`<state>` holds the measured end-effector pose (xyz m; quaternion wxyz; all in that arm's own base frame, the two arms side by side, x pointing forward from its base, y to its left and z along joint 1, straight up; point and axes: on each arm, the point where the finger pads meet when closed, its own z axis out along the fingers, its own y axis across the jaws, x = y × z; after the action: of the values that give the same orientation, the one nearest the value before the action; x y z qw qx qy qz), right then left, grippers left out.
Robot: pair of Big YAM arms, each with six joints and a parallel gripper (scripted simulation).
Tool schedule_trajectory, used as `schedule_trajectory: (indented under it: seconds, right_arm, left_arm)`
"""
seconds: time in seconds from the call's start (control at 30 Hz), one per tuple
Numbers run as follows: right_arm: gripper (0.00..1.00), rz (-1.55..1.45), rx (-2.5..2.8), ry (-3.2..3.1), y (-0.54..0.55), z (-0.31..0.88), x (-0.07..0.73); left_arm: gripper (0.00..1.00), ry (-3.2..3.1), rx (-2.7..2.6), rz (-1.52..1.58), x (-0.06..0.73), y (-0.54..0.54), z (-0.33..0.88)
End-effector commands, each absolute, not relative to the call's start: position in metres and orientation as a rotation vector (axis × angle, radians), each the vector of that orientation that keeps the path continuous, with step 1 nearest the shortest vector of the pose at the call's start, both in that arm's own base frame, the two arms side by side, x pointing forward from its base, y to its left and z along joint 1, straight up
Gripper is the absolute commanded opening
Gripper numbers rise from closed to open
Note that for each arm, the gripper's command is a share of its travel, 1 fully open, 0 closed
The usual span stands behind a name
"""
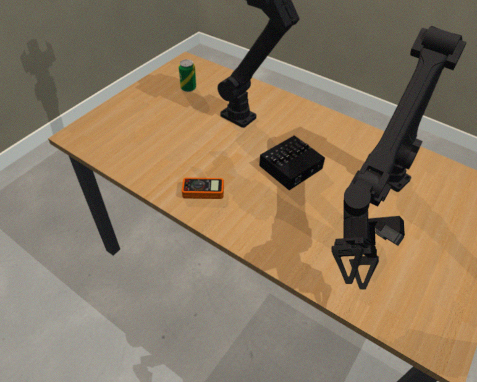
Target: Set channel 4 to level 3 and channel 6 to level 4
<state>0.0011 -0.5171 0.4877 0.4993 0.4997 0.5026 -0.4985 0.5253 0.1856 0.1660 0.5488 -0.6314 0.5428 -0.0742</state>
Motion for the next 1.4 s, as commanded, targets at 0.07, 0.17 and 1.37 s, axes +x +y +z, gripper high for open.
schedule_trajectory:
  seconds: [0.07, 0.17, 1.37]
  right_arm:
    - [1.00, -1.230, 1.178, 1.165, -0.523, 0.529, -0.002]
    - [1.00, -1.230, 1.178, 1.165, -0.523, 0.529, -0.002]
    - [1.00, -1.230, 1.178, 1.165, -0.523, 0.529, -0.002]
  left_arm:
    - [1.00, 1.254, -1.479, -0.198, 0.535, 0.188, 0.184]
    - [1.00, 1.257, -1.479, -0.198, 0.535, 0.187, 0.184]
    - [1.00, 2.940, -0.469, -0.183, 0.288, -0.261, 0.209]
